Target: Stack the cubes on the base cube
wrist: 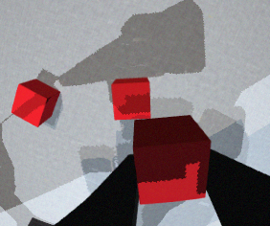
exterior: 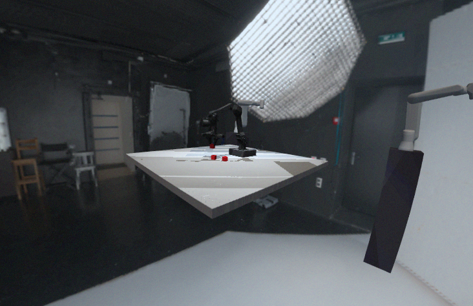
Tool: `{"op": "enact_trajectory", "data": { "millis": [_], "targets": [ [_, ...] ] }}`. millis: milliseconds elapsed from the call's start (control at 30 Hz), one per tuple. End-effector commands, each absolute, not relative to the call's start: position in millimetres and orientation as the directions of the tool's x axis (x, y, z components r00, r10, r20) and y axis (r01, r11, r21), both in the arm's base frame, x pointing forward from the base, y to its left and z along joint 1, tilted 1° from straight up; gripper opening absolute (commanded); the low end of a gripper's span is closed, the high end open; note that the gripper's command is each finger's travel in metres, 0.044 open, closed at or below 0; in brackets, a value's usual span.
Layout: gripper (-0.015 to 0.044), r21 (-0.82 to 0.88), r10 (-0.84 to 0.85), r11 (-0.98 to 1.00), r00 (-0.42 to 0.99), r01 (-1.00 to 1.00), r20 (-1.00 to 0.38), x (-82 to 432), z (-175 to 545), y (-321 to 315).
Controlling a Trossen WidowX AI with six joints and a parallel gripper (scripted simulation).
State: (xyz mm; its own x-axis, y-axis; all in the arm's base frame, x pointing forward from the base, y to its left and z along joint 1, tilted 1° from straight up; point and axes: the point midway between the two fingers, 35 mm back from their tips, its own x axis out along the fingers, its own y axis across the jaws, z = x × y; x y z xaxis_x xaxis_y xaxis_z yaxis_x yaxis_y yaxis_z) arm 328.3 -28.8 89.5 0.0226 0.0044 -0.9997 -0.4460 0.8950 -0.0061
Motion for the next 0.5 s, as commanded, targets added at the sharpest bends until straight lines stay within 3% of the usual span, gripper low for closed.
{"op": "enact_trajectory", "data": {
  "millis": [0, 467],
  "targets": [
    [0.0105, 0.000, 0.008, 0.942, 0.023, -0.336, -1.000, 327, 87, -19],
    [0.0105, 0.012, 0.011, 0.999, 0.023, 0.051, -1.000, 323, 79, 12]
  ]
}}
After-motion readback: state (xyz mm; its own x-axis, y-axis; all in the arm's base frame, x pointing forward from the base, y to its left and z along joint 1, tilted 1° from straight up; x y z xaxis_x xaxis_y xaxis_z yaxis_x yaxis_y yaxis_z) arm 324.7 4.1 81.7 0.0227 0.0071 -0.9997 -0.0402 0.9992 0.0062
